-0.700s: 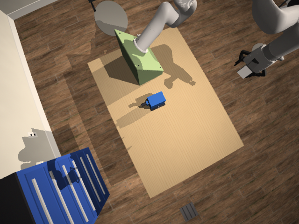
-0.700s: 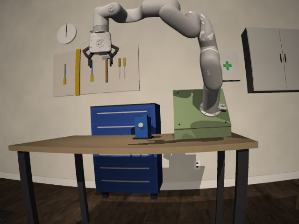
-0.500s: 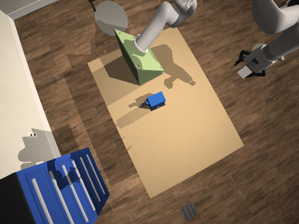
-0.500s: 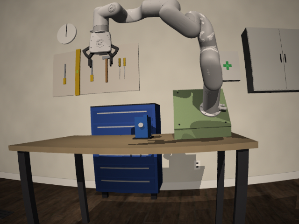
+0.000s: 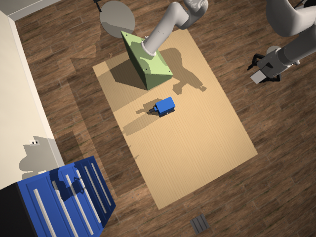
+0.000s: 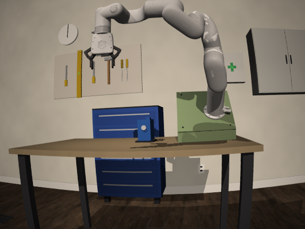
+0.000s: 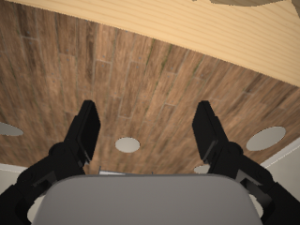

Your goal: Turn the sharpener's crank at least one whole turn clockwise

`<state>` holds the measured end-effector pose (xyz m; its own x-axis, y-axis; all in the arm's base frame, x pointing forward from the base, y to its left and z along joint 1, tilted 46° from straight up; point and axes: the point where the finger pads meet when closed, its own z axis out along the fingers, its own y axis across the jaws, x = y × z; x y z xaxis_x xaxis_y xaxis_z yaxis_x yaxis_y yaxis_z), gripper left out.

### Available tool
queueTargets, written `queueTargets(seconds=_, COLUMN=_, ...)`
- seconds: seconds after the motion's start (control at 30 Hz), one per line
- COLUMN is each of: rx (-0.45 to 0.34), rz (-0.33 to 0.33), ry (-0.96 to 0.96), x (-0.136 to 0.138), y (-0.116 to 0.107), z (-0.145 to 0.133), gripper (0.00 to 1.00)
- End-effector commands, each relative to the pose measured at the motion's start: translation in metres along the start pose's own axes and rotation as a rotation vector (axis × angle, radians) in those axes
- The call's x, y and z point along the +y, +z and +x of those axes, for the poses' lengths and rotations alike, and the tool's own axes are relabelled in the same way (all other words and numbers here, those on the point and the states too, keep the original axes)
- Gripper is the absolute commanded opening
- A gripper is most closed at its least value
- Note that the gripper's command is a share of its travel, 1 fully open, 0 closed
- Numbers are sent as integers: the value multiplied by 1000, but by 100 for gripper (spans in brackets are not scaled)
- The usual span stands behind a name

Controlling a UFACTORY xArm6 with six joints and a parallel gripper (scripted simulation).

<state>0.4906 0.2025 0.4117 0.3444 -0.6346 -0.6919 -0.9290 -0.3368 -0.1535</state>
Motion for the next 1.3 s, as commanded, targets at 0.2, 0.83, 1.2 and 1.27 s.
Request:
queueTargets(seconds=0.2, rx=12, rz=16, ry=63, x=-5, y=14, z=103, gripper=100)
queueTargets(seconds=0.83, rx=27, rz=28, ry=160, x=33, y=46, z=279, gripper=100)
queueTargets(seconds=1.2, rx=28, rz=27, ry=207, x=79, y=69, z=366, gripper=100)
queueTargets(seconds=1.27, rx=27, rz=26, ry=216, x=90, y=74, z=382, gripper=100)
